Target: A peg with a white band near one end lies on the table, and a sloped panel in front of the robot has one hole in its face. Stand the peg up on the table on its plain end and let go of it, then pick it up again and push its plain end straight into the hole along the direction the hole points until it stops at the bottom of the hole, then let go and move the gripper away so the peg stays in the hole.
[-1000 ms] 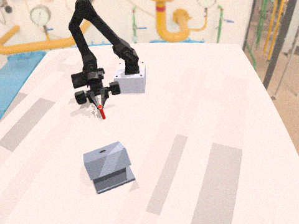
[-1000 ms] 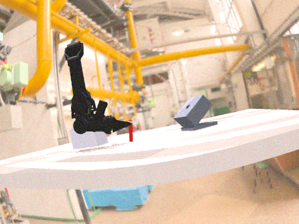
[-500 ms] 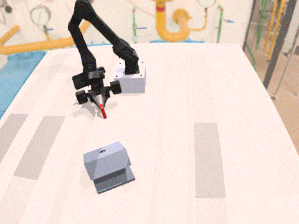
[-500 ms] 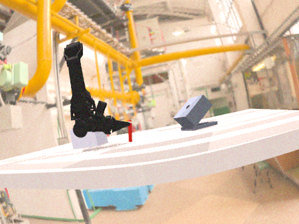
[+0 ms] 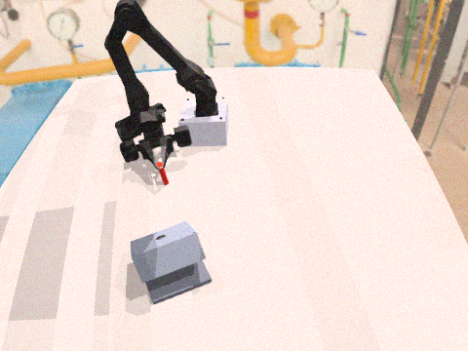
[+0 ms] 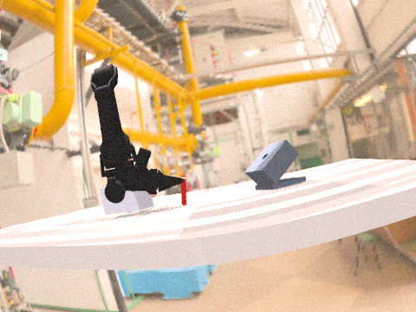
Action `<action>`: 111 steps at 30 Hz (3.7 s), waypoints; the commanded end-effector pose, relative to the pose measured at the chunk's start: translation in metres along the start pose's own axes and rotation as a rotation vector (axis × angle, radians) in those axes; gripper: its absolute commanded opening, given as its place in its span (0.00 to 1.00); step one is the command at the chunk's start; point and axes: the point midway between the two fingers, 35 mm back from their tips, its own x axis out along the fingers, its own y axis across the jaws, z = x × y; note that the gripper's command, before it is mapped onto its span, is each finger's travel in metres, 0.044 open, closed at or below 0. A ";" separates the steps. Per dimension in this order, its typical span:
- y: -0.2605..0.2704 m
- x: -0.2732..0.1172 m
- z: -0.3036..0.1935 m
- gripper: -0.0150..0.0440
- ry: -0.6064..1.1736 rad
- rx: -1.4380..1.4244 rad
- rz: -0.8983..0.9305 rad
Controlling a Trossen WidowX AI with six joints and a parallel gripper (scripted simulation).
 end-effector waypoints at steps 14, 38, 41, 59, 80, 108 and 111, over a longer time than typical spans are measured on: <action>0.003 -0.003 -0.003 0.34 -0.008 -0.006 0.000; 0.008 -0.007 -0.005 0.34 -0.025 -0.015 -0.004; 0.009 -0.007 -0.003 0.35 -0.028 -0.016 -0.005; 0.009 -0.007 -0.003 0.47 -0.028 -0.017 -0.006; 0.009 -0.007 -0.003 0.47 -0.028 -0.017 -0.006; 0.009 -0.007 -0.003 1.00 -0.028 -0.017 -0.006; 0.006 -0.008 0.003 1.00 -0.028 -0.017 -0.006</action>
